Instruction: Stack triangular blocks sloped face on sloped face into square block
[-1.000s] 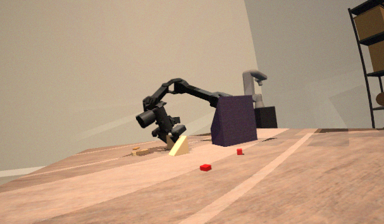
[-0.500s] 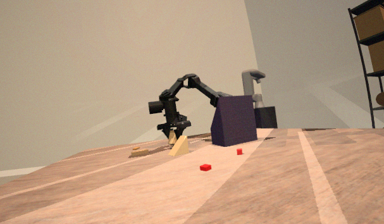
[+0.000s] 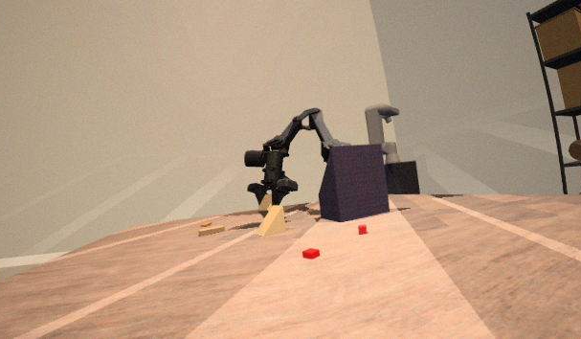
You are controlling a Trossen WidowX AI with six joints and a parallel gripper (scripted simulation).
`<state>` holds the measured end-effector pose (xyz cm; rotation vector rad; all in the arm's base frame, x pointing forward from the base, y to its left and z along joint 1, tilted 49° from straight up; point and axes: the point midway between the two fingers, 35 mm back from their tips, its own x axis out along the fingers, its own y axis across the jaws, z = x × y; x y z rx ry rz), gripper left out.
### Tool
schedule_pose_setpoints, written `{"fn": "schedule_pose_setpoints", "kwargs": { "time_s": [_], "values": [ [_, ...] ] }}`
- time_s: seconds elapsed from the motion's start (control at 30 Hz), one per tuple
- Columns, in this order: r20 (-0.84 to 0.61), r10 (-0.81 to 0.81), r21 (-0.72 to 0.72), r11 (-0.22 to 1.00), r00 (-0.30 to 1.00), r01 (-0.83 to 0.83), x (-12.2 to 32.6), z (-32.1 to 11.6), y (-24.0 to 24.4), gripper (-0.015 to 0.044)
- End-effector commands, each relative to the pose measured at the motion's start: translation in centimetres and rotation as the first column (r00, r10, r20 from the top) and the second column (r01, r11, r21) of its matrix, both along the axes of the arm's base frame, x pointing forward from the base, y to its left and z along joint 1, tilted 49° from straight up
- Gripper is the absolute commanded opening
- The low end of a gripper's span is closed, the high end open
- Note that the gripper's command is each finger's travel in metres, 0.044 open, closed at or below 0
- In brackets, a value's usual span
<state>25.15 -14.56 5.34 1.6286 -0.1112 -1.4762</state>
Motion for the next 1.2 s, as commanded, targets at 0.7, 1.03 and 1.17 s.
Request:
{"fn": "schedule_pose_setpoints", "kwargs": {
  "time_s": [0.7,1.03,1.17],
  "values": [
    [0.291,0.275,0.177,0.926,0.916,-0.334,-2.8,1.0,-1.3,0.0105],
    [0.291,0.275,0.177,0.926,0.916,-0.334,-2.8,1.0,-1.3,0.0368],
    [0.291,0.275,0.177,0.926,0.916,-0.334,-2.8,1.0,-1.3,0.044]
  ]
}}
